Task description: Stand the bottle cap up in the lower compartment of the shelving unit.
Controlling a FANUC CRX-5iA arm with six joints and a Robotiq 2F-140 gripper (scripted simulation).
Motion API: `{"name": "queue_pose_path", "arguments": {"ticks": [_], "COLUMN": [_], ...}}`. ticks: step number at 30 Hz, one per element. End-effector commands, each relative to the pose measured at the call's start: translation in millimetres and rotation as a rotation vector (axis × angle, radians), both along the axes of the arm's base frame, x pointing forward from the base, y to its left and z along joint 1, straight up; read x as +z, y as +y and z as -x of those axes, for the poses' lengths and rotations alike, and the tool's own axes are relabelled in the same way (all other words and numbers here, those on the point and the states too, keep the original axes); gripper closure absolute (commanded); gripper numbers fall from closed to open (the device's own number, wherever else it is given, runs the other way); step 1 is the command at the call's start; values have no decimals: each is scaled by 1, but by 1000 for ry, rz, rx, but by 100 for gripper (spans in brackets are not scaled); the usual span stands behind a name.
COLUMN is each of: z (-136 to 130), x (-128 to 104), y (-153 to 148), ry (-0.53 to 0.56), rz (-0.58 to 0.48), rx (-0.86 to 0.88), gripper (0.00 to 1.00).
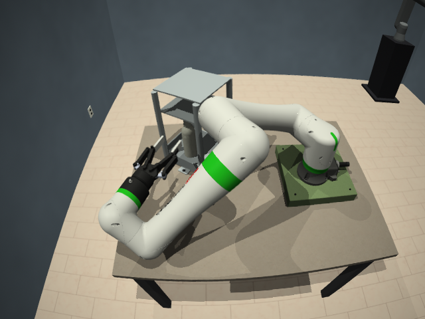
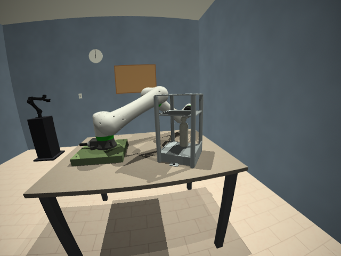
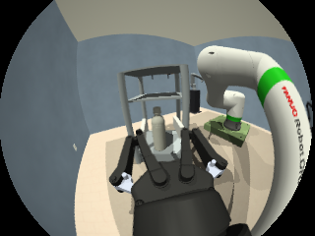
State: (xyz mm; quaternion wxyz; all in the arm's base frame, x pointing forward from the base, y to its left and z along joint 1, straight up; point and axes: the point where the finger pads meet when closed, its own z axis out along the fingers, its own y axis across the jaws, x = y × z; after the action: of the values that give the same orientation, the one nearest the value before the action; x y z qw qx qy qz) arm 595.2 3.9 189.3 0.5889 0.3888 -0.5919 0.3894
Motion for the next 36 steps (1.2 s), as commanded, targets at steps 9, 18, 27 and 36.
{"name": "queue_pose_path", "arguments": {"ticks": [9, 18, 27, 36], "z": [0, 0, 0, 0], "x": [26, 35, 36, 36], "y": [0, 0, 0, 0], "ry": [0, 0, 0, 0], "rz": [0, 0, 0, 0], "rx": [0, 0, 0, 0], "gripper": [54, 54, 0, 0]}}
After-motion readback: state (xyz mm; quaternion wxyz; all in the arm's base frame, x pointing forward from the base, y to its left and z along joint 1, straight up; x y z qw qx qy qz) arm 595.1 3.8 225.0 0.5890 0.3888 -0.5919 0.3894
